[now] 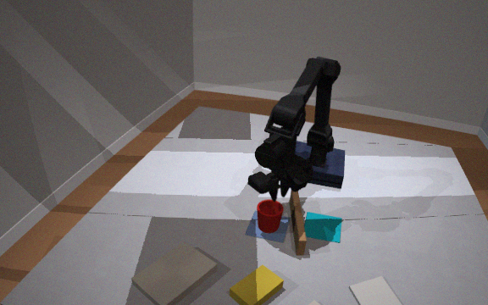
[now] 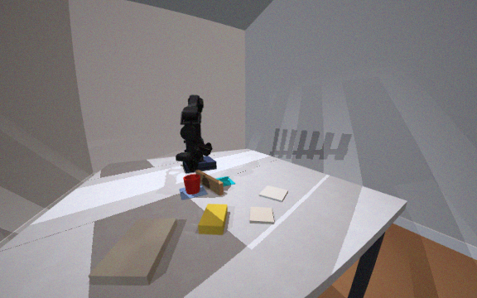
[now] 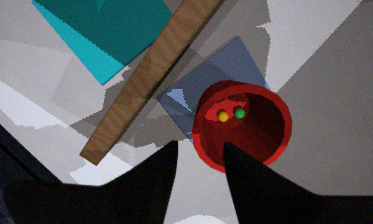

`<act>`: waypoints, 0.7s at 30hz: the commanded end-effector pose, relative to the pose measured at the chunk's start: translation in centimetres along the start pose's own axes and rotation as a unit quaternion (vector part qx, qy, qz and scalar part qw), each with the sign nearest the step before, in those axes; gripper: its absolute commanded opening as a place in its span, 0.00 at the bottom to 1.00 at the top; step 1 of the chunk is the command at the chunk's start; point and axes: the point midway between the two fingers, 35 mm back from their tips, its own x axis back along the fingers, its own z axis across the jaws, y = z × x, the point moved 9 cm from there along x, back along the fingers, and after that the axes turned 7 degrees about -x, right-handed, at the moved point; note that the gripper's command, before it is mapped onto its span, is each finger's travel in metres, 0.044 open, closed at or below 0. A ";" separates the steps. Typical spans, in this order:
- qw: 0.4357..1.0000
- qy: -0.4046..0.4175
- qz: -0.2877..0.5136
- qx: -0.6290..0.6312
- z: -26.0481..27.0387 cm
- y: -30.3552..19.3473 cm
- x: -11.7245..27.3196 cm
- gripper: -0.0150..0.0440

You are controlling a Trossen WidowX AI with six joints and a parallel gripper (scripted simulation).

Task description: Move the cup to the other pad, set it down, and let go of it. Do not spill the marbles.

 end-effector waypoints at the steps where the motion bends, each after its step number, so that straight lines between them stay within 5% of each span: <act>1: 1.000 0.004 -0.001 0.002 0.0 0.0 -0.8 0.50; 21: 1.000 0.004 -0.001 0.002 0.0 -0.1 -4.0 0.50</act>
